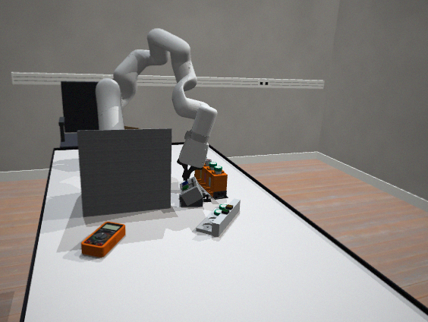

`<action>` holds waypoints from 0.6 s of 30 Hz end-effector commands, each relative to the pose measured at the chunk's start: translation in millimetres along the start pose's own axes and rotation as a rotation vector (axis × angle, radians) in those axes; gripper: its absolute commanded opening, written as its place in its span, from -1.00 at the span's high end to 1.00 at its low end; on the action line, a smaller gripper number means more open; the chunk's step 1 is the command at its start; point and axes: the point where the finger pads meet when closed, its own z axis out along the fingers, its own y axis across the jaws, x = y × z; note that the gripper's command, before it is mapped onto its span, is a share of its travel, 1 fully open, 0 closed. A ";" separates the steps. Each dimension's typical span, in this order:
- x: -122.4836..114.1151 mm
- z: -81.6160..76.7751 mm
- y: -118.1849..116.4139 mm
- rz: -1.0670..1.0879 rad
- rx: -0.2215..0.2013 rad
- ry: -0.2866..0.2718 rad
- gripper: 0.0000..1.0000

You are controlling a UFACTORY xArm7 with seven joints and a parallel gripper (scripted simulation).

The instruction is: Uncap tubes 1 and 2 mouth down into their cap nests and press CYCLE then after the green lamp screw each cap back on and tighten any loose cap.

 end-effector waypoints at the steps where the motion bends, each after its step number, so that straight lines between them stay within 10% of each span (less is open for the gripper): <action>1: -0.8 -1.5 0.8 0.001 -0.004 -0.001 1.00; 18: -0.8 3.3 2.2 0.001 -0.004 -0.001 1.00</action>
